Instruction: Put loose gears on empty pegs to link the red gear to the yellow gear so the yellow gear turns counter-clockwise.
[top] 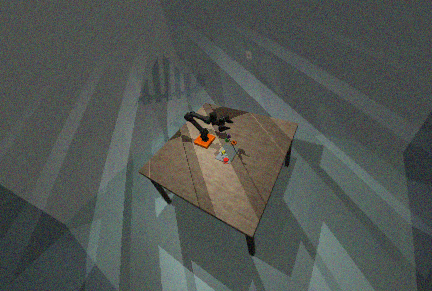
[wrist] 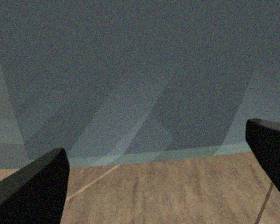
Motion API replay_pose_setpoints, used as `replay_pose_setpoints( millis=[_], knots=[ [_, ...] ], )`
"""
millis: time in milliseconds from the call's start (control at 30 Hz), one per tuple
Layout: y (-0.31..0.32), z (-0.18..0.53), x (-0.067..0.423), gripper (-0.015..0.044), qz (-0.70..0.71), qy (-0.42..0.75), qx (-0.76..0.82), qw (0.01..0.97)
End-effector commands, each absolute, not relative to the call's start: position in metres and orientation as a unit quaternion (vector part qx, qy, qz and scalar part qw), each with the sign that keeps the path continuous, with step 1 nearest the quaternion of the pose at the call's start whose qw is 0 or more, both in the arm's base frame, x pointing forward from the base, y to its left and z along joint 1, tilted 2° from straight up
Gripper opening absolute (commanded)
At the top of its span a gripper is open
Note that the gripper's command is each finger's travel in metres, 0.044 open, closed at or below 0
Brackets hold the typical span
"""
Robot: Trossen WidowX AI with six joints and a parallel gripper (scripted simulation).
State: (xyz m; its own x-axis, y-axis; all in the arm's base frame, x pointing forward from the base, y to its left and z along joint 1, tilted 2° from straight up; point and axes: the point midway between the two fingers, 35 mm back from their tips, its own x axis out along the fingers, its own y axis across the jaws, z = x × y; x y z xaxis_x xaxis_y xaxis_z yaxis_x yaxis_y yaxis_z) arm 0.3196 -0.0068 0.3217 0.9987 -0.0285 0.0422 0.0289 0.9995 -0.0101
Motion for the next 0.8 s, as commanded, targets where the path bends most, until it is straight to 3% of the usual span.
replay_pose_setpoints(
  millis=[0,267,500,633,767],
  knots=[
    [-0.006,0.319,0.321,0.0426,-0.013,-0.014,-0.005,1.0],
    [0.023,0.214,0.359,0.044,0.024,0.281,0.004,0.959],
    [0.051,0.12,0.336,0.044,0.041,0.561,-0.013,0.827],
    [0.061,0.094,0.317,0.044,0.04,0.665,-0.028,0.745],
    [0.063,0.09,0.314,0.044,0.039,0.68,-0.031,0.731]
  ],
)
